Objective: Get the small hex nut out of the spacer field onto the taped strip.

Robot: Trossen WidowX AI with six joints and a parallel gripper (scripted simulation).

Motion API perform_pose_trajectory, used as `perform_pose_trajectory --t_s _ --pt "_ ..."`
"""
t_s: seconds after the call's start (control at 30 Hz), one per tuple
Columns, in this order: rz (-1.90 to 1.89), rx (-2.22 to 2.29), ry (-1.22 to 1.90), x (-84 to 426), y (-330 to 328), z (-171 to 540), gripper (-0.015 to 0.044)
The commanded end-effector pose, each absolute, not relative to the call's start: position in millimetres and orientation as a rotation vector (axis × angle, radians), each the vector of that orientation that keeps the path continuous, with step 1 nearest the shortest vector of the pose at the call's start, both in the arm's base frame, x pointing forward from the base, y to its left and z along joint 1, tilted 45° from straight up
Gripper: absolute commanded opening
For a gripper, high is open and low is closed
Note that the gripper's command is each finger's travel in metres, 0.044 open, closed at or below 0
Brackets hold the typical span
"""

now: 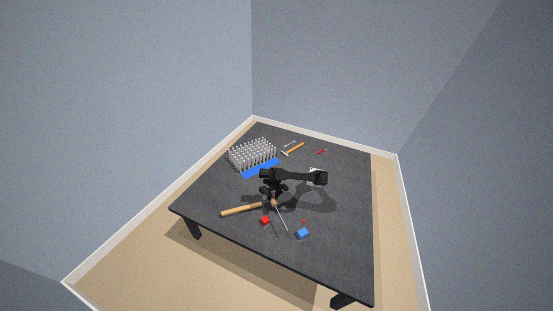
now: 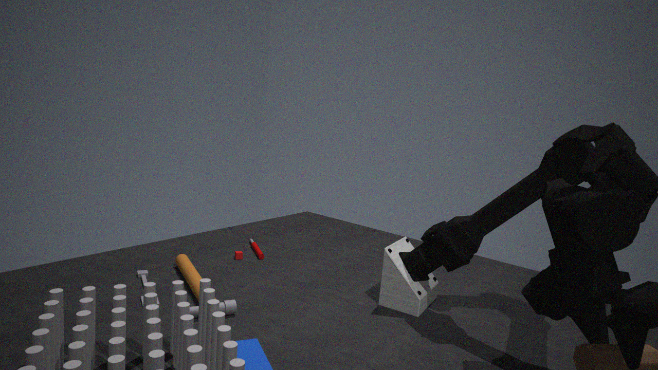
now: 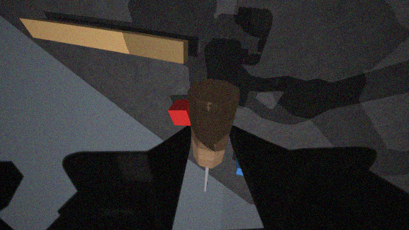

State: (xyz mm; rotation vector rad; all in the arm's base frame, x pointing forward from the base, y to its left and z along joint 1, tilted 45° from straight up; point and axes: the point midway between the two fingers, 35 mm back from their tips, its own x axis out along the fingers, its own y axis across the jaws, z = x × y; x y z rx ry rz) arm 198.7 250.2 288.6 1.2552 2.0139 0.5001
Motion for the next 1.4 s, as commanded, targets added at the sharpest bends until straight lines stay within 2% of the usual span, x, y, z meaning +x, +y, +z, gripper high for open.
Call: perform_pose_trajectory --t_s 0.0,1.37 --pt "0.495 1.256 2.013 199 252 287 0.0" --pt "0.493 1.251 2.011 196 269 269 0.0"
